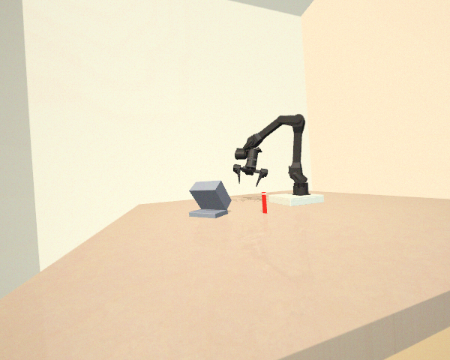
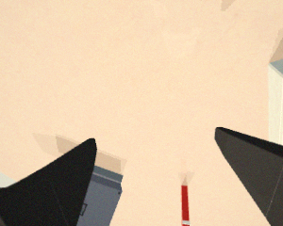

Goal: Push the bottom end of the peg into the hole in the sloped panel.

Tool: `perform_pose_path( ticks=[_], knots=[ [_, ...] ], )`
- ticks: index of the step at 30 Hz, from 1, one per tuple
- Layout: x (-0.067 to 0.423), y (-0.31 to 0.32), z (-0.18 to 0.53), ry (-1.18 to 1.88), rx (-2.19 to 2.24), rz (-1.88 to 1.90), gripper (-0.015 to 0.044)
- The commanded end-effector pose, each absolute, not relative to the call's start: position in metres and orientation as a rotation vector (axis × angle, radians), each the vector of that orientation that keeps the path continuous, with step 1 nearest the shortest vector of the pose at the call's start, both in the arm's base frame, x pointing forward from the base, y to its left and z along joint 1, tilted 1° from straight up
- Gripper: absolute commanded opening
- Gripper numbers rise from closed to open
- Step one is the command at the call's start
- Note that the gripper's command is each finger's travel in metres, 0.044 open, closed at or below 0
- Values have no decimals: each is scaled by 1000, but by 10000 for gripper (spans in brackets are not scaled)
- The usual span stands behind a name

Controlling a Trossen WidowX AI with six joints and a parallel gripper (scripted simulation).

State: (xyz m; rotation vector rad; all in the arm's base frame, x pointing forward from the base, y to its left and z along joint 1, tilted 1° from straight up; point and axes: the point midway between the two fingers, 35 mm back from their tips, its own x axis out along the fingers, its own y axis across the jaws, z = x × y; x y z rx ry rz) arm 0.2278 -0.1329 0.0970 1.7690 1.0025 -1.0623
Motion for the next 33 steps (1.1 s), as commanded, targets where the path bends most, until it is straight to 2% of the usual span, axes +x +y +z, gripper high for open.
perform_pose_path(
  ticks=[1,33],
  knots=[
    [235,-124,95,1058,1709,-1039,440],
    [281,-45,100,1319,1258,-804,440]
  ],
)
